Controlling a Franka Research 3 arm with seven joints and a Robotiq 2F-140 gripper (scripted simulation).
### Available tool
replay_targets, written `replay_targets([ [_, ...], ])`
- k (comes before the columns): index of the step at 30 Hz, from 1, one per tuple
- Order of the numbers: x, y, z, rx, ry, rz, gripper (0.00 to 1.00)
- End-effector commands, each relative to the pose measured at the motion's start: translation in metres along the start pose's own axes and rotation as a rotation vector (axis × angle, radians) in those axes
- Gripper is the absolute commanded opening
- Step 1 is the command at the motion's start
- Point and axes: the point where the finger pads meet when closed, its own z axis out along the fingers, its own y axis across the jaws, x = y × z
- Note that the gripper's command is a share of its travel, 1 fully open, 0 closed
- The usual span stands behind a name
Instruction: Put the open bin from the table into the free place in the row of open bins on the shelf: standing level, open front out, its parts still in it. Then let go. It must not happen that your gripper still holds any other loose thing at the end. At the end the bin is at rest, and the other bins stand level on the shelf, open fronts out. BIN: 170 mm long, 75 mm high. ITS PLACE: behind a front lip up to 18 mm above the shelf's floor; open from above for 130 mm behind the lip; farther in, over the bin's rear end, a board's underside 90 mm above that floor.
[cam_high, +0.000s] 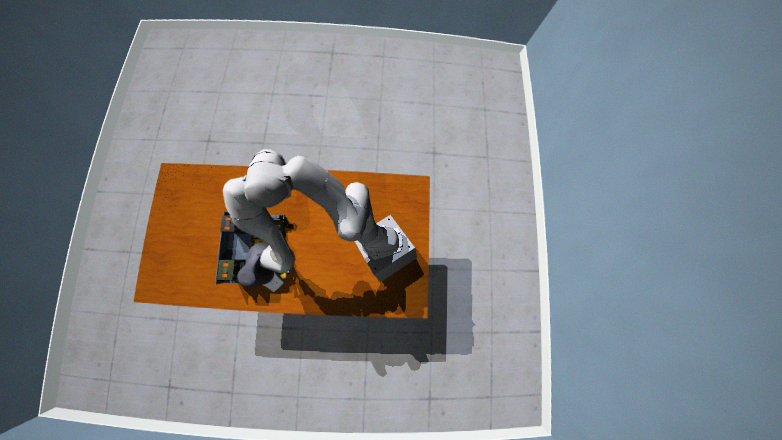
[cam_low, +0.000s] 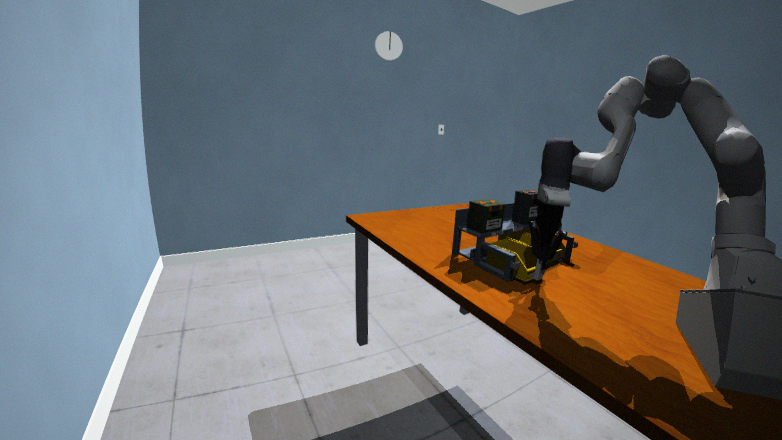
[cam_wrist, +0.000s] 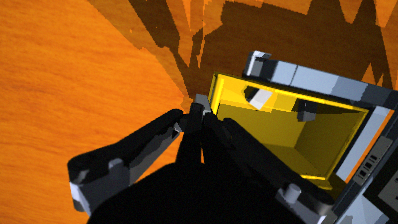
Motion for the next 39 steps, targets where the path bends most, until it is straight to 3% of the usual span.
replay_targets([
  [1, -0.0006, -0.0002, 0.0006, 0.003, -0.001, 0.000, 0.00],
  [39, -0.0006, 0.0040, 0.0007, 0.003, -0.001, 0.000, 0.00],
])
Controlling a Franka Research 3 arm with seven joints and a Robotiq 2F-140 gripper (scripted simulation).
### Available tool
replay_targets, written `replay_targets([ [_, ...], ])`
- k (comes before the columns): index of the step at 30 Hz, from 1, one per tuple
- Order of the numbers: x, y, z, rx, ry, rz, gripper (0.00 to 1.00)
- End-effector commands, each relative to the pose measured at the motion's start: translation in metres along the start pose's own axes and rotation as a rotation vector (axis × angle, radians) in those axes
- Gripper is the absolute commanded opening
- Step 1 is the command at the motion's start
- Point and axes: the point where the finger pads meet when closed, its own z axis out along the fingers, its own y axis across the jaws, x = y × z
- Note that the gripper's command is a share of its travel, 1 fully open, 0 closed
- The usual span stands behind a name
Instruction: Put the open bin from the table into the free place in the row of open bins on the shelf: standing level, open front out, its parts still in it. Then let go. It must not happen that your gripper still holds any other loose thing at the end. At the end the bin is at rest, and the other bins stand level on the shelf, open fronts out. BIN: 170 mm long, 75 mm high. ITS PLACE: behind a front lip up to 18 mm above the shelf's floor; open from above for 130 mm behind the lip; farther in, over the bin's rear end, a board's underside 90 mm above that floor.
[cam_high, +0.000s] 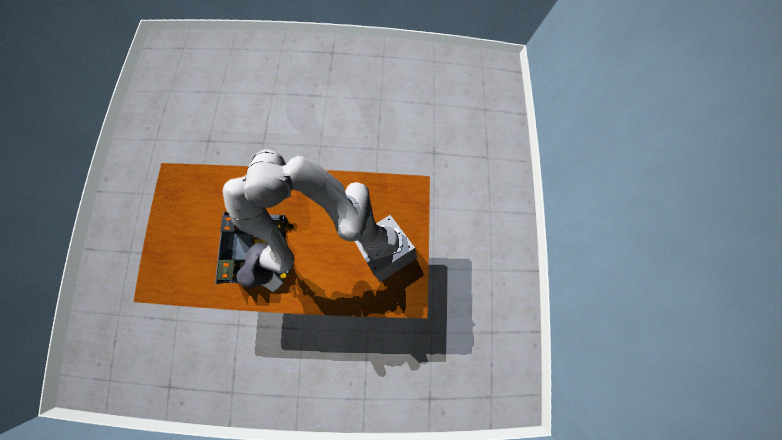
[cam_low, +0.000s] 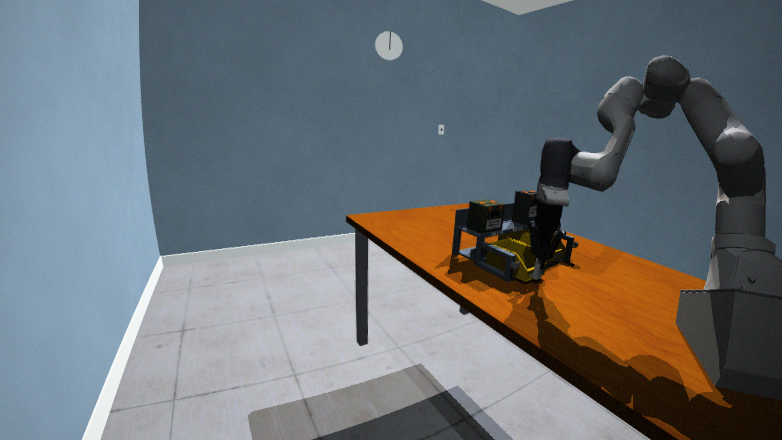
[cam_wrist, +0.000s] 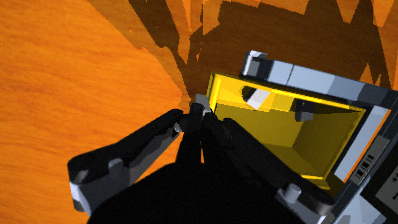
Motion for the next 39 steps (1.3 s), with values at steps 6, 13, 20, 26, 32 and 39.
replay_targets([
  [6, -0.001, 0.003, 0.001, 0.004, -0.002, -0.002, 0.00],
  [13, -0.001, 0.005, 0.001, 0.004, -0.002, -0.002, 0.00],
  [20, -0.001, 0.009, 0.001, 0.004, -0.002, -0.002, 0.00],
  [26, -0.001, 0.012, 0.001, 0.004, -0.002, -0.002, 0.00],
  [32, -0.001, 0.016, 0.001, 0.004, -0.002, -0.002, 0.00],
  [39, -0.001, 0.021, 0.001, 0.004, -0.002, -0.002, 0.00],
])
